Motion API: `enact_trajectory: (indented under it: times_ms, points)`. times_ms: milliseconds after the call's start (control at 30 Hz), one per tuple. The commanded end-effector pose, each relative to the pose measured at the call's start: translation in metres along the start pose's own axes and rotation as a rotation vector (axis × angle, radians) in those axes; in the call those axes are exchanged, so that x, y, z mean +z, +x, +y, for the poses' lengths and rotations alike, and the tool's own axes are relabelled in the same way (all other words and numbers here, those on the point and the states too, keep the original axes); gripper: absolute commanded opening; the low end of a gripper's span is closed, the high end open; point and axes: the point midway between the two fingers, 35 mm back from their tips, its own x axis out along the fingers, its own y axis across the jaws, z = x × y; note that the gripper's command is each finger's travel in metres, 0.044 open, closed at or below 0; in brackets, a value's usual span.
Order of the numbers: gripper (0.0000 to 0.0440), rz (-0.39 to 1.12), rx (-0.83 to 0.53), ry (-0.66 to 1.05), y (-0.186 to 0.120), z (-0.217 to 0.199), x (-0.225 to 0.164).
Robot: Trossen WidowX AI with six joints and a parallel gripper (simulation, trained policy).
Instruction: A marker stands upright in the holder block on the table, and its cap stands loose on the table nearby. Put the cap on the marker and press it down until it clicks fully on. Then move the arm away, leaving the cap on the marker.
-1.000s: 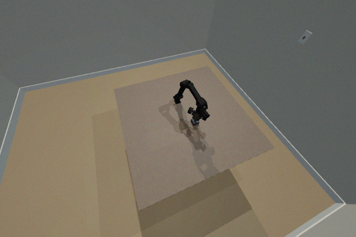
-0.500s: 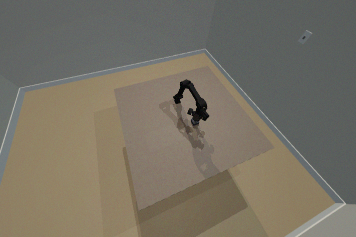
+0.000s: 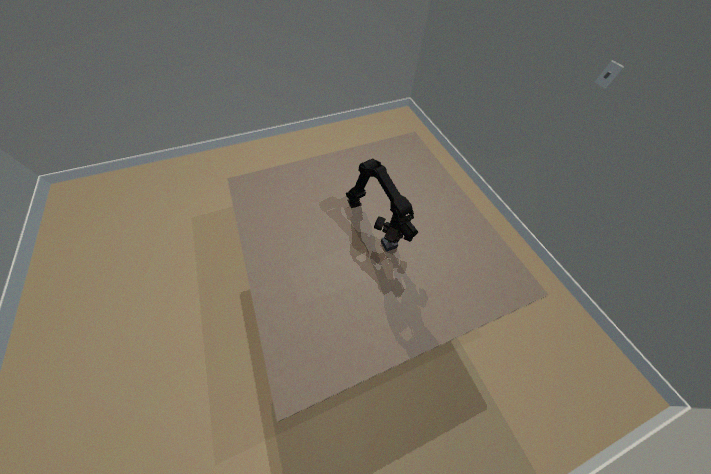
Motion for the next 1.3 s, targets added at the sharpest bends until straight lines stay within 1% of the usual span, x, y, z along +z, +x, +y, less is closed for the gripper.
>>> enact_trajectory:
  times_ms: [0,1267]
  points:
    - [0.007,0.026,-0.054,-0.006,0.0183,-0.0062,-0.001]
    - [0.0131,0.024,-0.056,-0.014,0.0195,-0.0066,-0.0003]
